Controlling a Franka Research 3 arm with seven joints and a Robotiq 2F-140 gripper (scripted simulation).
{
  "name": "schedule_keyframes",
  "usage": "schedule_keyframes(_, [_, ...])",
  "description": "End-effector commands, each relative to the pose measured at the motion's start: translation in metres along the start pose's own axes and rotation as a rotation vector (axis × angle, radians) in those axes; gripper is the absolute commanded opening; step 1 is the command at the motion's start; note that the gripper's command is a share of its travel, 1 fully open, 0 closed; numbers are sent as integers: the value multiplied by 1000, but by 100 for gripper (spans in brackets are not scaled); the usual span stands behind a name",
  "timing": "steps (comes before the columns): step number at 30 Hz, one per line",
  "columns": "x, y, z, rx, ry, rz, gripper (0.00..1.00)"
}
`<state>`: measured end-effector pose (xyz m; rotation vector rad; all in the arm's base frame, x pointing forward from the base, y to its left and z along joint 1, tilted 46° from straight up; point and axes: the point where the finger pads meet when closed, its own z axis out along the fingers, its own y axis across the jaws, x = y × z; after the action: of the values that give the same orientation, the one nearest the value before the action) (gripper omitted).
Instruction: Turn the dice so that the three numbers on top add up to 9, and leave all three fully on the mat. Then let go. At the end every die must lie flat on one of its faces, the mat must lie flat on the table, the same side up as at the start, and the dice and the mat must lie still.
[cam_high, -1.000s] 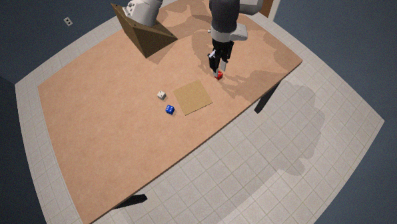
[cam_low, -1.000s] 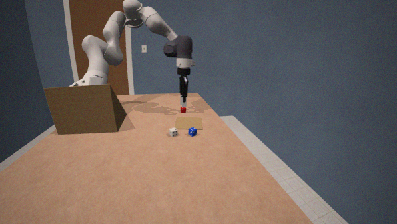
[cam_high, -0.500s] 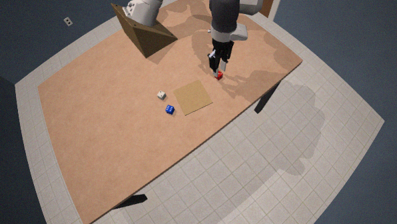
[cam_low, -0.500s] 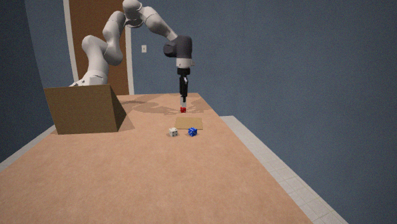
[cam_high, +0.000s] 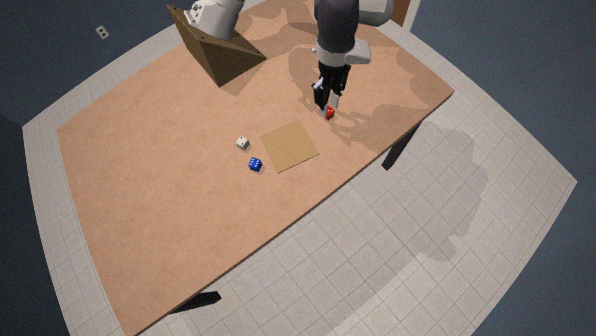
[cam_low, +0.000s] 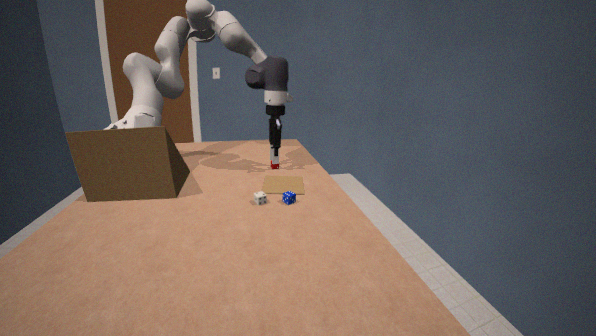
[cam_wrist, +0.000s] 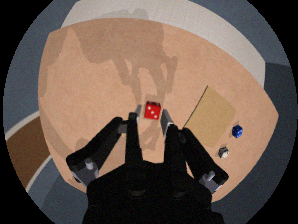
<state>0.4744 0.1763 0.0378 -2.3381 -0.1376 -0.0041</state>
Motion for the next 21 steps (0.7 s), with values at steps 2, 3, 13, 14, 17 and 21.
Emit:
schedule_keyframes(2, [3, 0, 6, -5, 8, -6, 28])
schedule_keyframes(3, [3, 0, 9, -5, 8, -6, 28])
schedule_keyframes(13, [3, 0, 23, -5, 8, -6, 28])
schedule_keyframes(14, [3, 0, 23, -5, 8, -6, 28])
schedule_keyframes(17, [3, 0, 23, -5, 8, -6, 28])
schedule_keyframes(21, [3, 0, 23, -5, 8, -6, 28])
